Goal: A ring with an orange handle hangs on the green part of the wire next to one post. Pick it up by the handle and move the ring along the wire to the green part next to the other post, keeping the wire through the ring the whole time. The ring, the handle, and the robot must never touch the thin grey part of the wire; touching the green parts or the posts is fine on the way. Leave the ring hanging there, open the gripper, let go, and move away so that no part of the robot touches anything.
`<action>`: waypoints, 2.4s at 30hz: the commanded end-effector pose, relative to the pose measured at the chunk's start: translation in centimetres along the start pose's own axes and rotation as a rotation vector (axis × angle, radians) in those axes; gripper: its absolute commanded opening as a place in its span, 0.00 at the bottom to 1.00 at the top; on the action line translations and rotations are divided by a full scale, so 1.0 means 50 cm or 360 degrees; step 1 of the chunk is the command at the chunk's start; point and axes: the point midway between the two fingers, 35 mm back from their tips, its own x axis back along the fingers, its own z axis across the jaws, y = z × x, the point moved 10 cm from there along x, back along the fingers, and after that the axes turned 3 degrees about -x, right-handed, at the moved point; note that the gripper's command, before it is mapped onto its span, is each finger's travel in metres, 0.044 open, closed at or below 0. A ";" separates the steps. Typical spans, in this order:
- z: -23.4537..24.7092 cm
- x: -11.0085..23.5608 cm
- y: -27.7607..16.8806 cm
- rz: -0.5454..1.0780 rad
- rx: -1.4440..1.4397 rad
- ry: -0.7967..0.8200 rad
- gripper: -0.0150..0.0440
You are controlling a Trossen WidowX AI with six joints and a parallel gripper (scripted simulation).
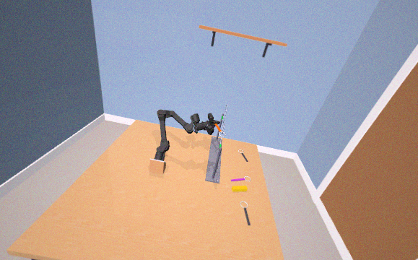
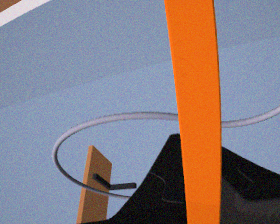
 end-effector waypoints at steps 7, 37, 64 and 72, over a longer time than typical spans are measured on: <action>-0.050 0.012 0.012 0.0040 0.0325 -0.0181 0.00; -0.179 0.061 0.104 0.0023 0.1373 -0.0682 0.00; -0.194 0.137 0.237 0.0126 0.2226 -0.1120 0.00; -0.185 0.152 0.266 0.0143 0.2363 -0.1190 0.00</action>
